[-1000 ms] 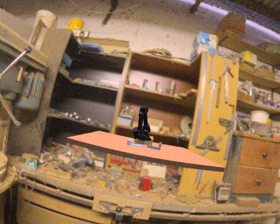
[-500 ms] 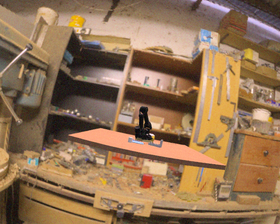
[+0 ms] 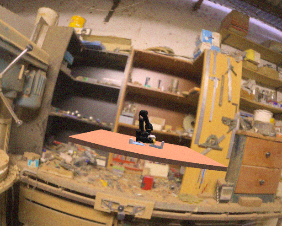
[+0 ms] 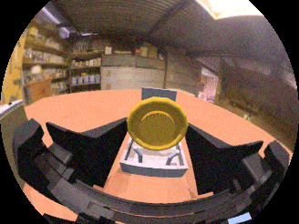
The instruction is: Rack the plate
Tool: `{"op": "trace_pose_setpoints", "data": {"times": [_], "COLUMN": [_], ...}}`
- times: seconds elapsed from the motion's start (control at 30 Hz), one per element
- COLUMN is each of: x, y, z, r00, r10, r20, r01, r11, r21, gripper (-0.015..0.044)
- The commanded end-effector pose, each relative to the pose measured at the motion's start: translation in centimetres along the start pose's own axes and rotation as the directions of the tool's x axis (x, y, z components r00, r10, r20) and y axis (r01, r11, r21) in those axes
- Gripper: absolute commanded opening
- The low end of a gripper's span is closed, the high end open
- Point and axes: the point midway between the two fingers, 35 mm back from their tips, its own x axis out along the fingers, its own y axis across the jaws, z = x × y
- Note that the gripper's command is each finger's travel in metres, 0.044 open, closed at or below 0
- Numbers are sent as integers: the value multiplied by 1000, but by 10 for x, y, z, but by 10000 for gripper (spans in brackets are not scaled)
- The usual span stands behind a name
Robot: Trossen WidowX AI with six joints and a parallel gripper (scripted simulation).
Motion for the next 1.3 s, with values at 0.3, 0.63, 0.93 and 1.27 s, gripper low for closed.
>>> {"op": "trace_pose_setpoints", "data": {"times": [0.3, 0.63, 0.93, 1.27], "x": [0, 0, 0, 0], "y": [0, 0, 0, -9], "z": [1, 1, 1, 74], "r00": [1000, 1000, 1000, 1000], "r10": [0, 0, 0, 0], "r20": [0, 0, 0, 5], "r01": [0, 0, 0, 0], "r11": [1000, 1000, 1000, 1000], "r21": [-2, -2, -2, 12], "gripper": [79, 341, 400, 400]}}
